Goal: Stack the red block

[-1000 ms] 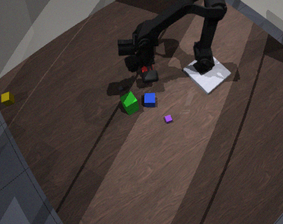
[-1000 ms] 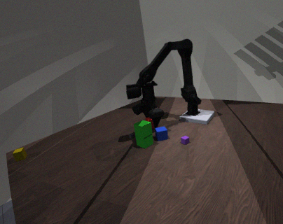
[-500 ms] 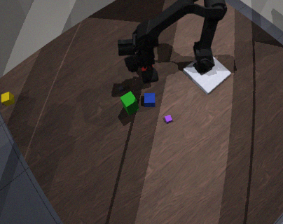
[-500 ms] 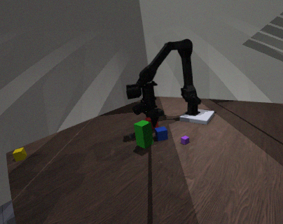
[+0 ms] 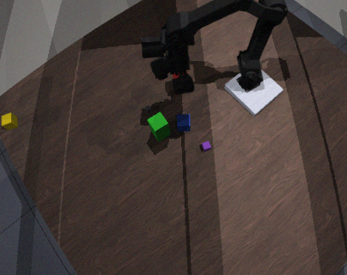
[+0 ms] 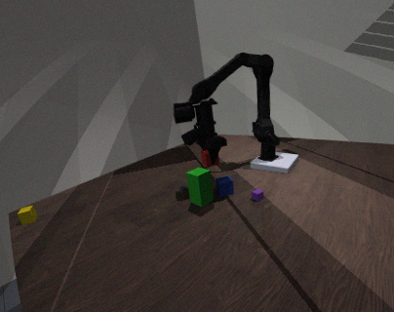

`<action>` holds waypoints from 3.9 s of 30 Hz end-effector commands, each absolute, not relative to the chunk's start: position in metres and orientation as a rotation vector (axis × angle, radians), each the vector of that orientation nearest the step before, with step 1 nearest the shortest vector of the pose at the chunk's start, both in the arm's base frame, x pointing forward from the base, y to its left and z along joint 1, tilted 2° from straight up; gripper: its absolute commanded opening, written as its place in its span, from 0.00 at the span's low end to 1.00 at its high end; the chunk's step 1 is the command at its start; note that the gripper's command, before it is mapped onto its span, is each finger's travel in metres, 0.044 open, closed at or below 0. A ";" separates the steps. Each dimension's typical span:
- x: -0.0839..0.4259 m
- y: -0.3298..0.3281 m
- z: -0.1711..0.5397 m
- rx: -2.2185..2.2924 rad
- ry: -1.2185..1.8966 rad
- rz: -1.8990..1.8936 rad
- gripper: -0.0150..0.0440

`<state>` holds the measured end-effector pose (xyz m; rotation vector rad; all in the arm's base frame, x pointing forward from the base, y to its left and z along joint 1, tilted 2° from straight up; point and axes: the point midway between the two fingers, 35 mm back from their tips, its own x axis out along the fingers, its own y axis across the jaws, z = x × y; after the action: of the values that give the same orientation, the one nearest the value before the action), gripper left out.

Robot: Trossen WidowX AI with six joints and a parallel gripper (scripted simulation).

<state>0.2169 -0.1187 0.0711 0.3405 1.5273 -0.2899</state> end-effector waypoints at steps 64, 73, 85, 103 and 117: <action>0.363 -0.014 0.141 0.345 1.515 -0.283 0.25; 0.363 -0.014 0.126 0.345 1.515 -0.283 0.25; 0.363 -0.014 0.125 0.345 1.515 -0.283 0.25; 0.363 -0.014 0.126 0.341 1.516 -0.279 0.48; 0.363 -0.014 0.126 0.341 1.516 -0.279 1.00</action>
<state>0.3627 -0.0135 0.1256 0.3421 1.5172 -0.2787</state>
